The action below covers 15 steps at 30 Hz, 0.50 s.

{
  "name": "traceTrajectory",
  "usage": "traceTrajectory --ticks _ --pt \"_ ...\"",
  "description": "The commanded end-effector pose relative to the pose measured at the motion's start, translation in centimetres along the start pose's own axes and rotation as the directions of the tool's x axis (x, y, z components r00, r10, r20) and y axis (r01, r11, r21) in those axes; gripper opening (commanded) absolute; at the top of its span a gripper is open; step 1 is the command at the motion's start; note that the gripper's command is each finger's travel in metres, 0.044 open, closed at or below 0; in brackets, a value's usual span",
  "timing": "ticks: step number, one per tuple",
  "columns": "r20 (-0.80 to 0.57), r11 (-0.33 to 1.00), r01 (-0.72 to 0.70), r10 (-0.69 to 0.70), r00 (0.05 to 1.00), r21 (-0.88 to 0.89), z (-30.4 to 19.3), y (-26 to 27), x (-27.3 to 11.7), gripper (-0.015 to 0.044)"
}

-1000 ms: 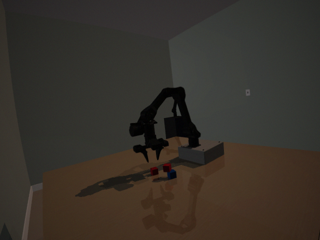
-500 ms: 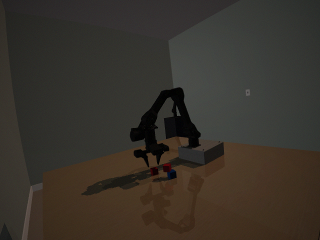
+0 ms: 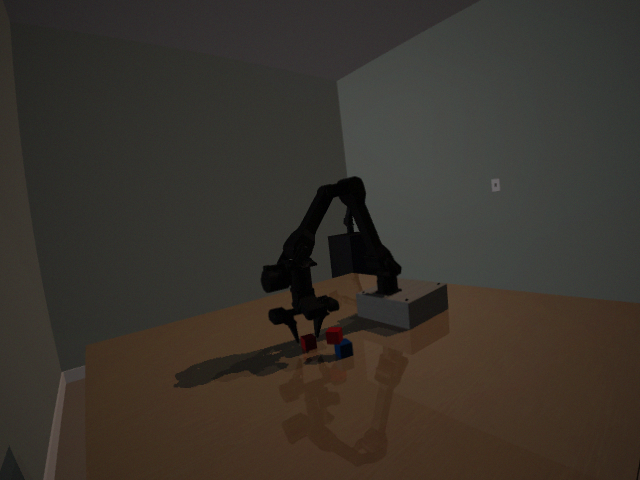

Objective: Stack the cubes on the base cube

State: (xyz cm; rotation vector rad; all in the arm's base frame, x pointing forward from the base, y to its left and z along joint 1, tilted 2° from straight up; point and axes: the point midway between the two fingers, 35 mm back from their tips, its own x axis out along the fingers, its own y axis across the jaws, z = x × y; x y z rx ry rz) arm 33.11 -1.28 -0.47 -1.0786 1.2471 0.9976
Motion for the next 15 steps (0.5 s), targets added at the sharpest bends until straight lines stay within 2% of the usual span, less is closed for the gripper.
traceTrajectory --ticks 1,2,8,15 --pt "0.001 1.000 -0.009 0.009 1.000 -0.005 0.01 0.22 0.77 0.0265" --pt "0.001 1.000 -0.009 0.009 1.000 -0.005 0.01 0.22 0.79 0.0265" --pt "0.001 1.000 -0.009 0.009 1.000 -0.005 0.01 0.22 0.79 0.0108" --pt "0.012 1.000 0.006 -0.007 1.000 0.029 0.14 -0.10 0.50 0.0105"
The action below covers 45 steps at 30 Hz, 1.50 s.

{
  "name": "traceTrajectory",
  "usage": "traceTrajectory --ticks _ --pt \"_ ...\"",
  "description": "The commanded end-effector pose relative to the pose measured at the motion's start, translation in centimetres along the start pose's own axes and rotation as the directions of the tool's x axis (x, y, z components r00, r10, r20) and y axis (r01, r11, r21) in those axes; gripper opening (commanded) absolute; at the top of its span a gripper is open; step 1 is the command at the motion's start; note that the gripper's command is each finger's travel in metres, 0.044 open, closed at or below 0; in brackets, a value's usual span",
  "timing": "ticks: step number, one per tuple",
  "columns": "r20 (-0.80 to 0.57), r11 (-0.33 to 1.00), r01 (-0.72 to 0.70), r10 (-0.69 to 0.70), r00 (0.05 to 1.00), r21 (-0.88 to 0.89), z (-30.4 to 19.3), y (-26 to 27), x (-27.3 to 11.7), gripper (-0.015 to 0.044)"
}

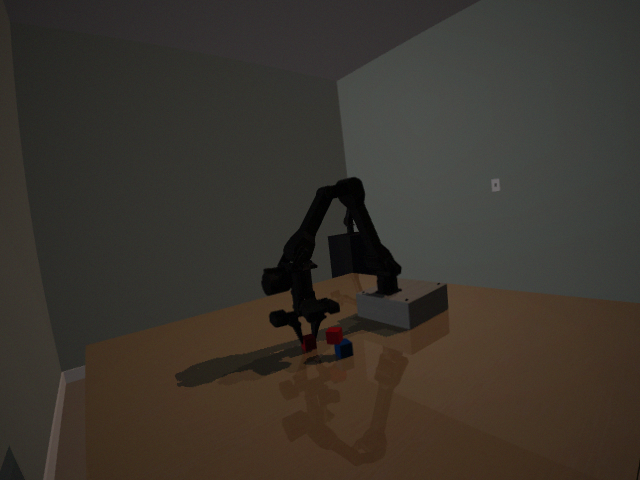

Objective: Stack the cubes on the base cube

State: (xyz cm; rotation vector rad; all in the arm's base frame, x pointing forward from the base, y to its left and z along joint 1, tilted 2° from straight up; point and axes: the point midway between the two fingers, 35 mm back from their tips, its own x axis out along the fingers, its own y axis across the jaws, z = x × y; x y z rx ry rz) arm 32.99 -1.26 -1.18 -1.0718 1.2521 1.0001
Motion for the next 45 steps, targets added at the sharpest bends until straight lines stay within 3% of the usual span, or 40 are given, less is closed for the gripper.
traceTrajectory --ticks 1,38,45 --pt "0.014 0.999 0.015 -0.016 1.000 0.031 0.2 -0.4 -0.5 0.0105" --pt "0.001 1.000 -0.002 0.002 1.000 -0.009 0.0 0.0 -10.9 0.0105" --pt "0.002 0.988 -0.002 0.002 1.000 0.152 0.9 0.3 -10.8 0.0105"
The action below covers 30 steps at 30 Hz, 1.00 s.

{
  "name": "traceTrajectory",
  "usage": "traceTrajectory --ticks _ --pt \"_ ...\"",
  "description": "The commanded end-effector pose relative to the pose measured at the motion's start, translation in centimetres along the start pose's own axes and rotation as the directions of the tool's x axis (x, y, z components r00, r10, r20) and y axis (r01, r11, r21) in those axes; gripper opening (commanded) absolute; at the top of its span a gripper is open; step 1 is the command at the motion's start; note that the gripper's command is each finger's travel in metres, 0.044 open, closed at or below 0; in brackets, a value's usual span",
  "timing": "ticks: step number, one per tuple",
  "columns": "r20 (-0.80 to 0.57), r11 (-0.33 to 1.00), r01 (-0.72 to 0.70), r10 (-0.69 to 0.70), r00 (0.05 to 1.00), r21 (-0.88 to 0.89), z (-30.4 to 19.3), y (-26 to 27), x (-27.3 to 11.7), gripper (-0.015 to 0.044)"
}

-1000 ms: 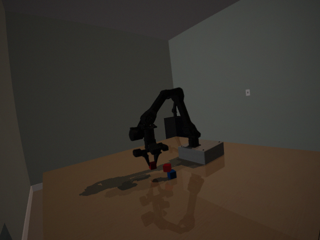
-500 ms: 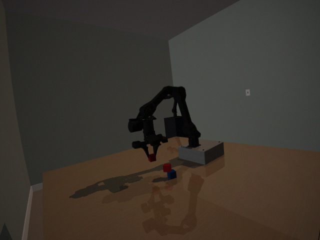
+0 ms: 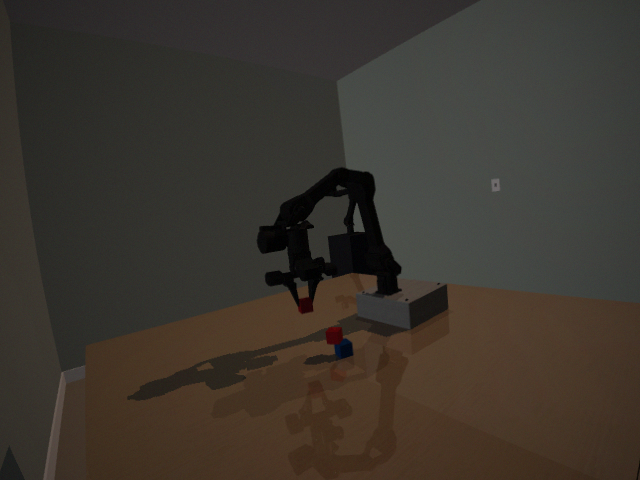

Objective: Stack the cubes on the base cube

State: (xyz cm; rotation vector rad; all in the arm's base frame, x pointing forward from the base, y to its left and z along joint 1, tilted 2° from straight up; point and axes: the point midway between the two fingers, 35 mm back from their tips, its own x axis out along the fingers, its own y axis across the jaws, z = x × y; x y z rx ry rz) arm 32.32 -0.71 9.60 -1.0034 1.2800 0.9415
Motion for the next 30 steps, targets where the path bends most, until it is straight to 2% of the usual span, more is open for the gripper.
traceTrajectory --ticks 1,15,30 --pt "-0.003 0.995 -0.001 0.002 1.000 0.098 0.5 0.3 0.0 0.0105" --pt "-0.001 0.873 -0.002 0.003 1.000 0.488 2.5 1.5 0.2 0.0105" --pt "0.001 0.580 -0.003 0.004 1.000 0.814 4.6 2.9 0.4 0.0105"
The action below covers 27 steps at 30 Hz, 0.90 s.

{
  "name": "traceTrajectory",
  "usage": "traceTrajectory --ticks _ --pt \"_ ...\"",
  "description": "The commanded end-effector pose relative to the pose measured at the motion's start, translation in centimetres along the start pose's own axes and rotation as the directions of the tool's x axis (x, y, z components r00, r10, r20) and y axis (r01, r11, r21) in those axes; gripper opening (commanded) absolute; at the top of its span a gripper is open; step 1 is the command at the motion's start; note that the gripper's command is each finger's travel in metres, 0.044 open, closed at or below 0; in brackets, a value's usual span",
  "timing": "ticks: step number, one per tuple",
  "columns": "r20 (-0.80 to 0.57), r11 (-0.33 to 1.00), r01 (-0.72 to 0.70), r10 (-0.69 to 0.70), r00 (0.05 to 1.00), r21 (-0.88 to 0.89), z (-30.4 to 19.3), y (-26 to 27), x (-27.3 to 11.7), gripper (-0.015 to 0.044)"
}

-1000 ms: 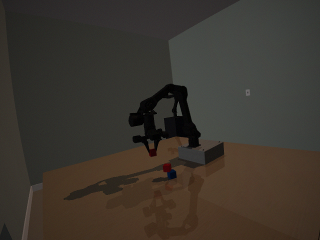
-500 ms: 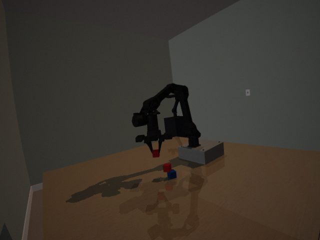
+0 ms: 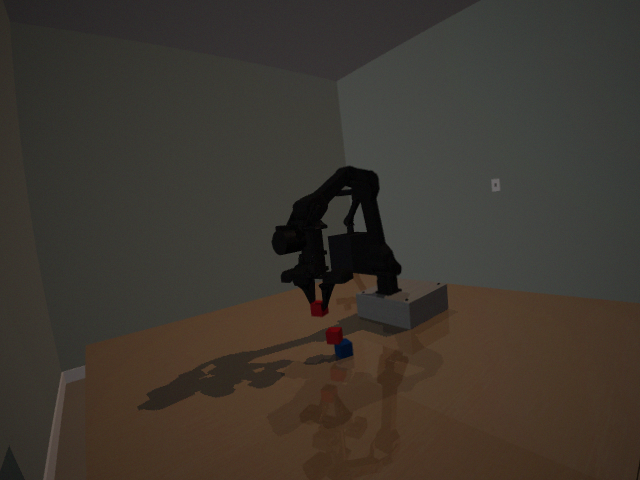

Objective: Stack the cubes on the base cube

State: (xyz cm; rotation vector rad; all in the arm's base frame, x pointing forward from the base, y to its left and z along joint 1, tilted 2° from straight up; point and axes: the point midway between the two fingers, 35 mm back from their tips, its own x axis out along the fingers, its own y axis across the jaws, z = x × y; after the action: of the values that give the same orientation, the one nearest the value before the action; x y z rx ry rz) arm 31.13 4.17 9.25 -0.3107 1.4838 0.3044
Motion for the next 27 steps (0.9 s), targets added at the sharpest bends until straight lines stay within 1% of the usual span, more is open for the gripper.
traceTrajectory --ticks 1,7,14,20,27 --pt "-0.001 0.994 0.003 -0.003 1.000 0.111 0.0 0.6 0.1 0.0105" --pt "-0.001 0.959 0.002 -0.002 1.000 0.284 0.0 1.6 0.2 0.0105" --pt "-0.001 0.880 0.001 -0.001 1.000 0.474 0.0 2.7 0.3 0.0105" --pt "-0.001 0.783 0.000 0.000 1.000 0.622 0.0 3.7 0.4 0.0105" --pt "-0.001 0.639 0.000 0.001 1.000 0.769 -0.1 4.8 0.5 0.0105"
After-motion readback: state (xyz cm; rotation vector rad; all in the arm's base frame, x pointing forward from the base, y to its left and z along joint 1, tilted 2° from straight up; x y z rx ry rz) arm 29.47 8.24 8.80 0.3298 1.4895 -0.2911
